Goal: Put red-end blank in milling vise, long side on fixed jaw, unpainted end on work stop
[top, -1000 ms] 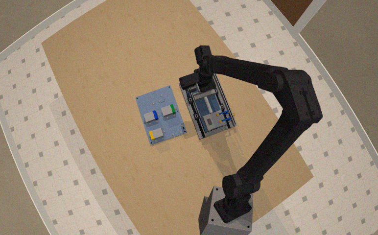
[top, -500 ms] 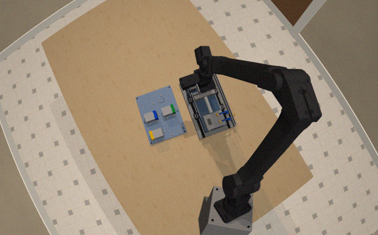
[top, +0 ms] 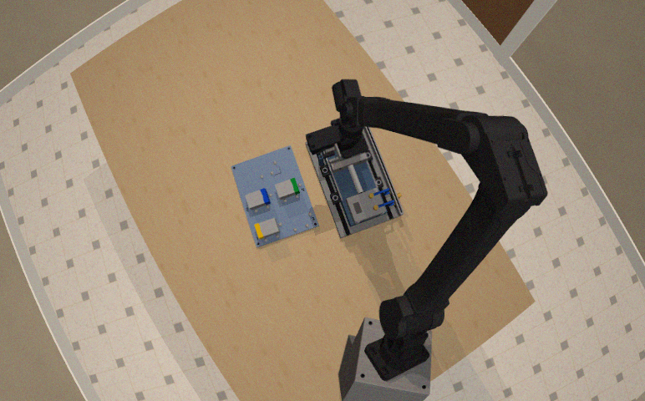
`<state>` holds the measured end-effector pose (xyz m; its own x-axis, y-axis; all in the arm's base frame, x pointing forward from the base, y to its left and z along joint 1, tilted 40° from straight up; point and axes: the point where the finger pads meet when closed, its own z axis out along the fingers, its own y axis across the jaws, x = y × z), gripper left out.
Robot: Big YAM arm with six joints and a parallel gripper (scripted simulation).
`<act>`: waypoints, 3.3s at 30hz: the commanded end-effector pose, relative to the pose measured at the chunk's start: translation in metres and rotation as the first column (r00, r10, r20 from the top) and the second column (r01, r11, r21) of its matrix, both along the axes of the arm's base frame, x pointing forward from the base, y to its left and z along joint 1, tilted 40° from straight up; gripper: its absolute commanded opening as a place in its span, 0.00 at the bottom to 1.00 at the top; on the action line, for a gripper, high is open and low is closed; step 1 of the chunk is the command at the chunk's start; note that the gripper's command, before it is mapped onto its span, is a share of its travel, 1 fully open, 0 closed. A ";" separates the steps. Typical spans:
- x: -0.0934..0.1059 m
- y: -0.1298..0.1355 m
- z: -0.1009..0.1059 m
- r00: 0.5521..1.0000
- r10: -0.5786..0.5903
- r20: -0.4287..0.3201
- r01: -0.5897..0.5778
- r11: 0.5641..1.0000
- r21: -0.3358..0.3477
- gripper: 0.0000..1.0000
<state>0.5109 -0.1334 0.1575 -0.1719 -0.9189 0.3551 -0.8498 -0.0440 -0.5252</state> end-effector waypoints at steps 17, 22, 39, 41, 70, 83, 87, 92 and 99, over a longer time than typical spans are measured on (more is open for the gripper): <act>0.014 -0.009 0.015 0.999 -0.001 0.047 0.002 1.000 -0.009 0.00; 0.016 -0.009 0.008 0.999 -0.001 0.036 0.001 1.000 -0.007 0.00; 0.017 -0.009 0.011 0.999 -0.001 0.042 0.002 1.000 -0.008 0.00; 0.017 -0.009 0.011 0.999 -0.001 0.042 0.002 1.000 -0.008 0.00; 0.017 -0.009 0.011 0.999 -0.001 0.042 0.002 1.000 -0.008 0.00; 0.017 -0.009 0.011 0.999 -0.001 0.042 0.002 1.000 -0.008 0.00; 0.017 -0.009 0.011 0.999 -0.001 0.042 0.002 1.000 -0.008 0.00; 0.017 -0.009 0.011 0.999 -0.001 0.043 0.002 1.000 -0.008 0.00; 0.018 -0.009 0.011 0.999 -0.001 0.042 0.002 1.000 -0.008 0.00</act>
